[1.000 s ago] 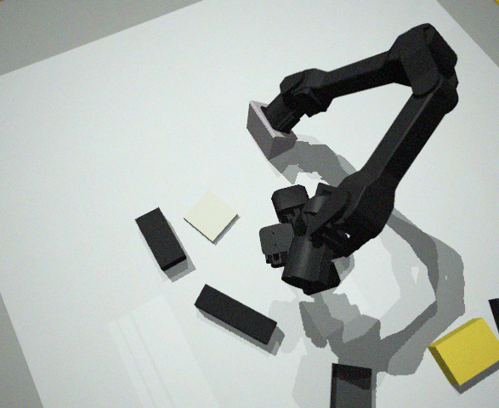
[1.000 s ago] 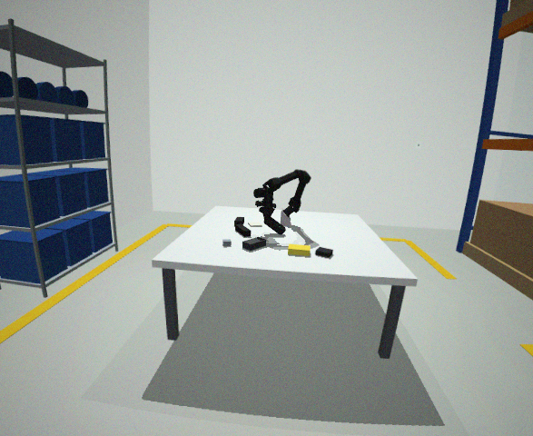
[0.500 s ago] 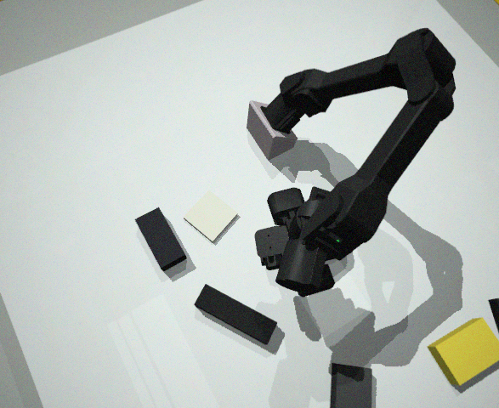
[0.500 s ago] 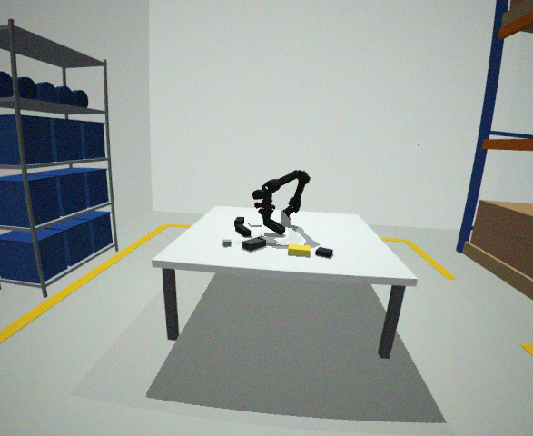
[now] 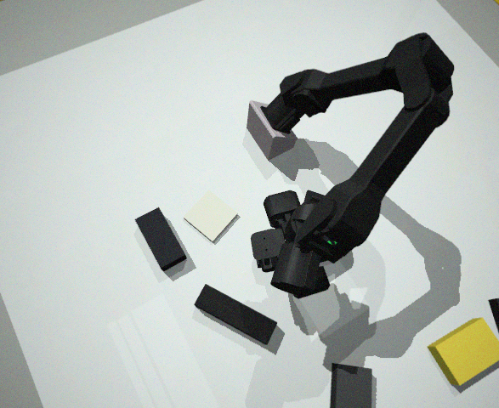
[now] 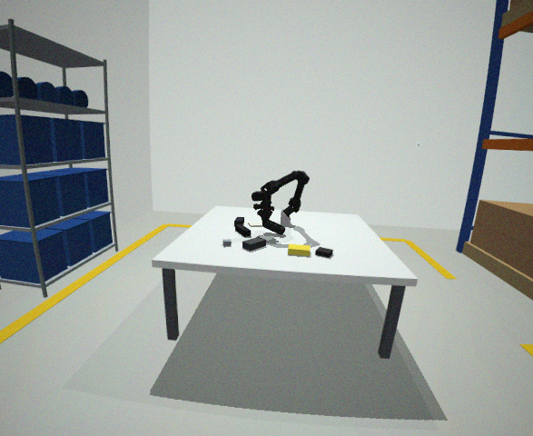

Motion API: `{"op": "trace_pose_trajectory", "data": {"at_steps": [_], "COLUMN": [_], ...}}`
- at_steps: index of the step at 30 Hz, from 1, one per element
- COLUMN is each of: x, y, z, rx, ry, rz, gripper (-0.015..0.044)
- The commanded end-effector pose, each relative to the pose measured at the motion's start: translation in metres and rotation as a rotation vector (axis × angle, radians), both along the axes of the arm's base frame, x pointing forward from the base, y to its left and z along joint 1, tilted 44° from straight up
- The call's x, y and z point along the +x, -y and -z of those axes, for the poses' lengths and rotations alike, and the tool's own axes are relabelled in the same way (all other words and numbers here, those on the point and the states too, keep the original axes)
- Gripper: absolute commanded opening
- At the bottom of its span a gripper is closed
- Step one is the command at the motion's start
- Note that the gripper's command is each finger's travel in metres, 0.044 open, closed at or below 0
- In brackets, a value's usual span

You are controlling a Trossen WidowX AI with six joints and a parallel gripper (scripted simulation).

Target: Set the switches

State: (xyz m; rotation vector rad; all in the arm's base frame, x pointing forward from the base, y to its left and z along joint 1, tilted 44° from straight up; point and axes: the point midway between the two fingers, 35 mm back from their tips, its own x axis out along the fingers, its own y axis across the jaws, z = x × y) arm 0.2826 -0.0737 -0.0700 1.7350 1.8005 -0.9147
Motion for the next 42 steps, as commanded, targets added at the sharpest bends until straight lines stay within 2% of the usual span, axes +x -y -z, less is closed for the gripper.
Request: {"op": "trace_pose_trajectory", "data": {"at_steps": [1,42], "x": [-0.001,-0.004], "y": [-0.003,-0.014], "z": [0.003,0.032], "rx": [0.008,0.009], "ry": [0.001,0.002], "rz": [-0.002,-0.002], "gripper": [0.0338,0.0338]}}
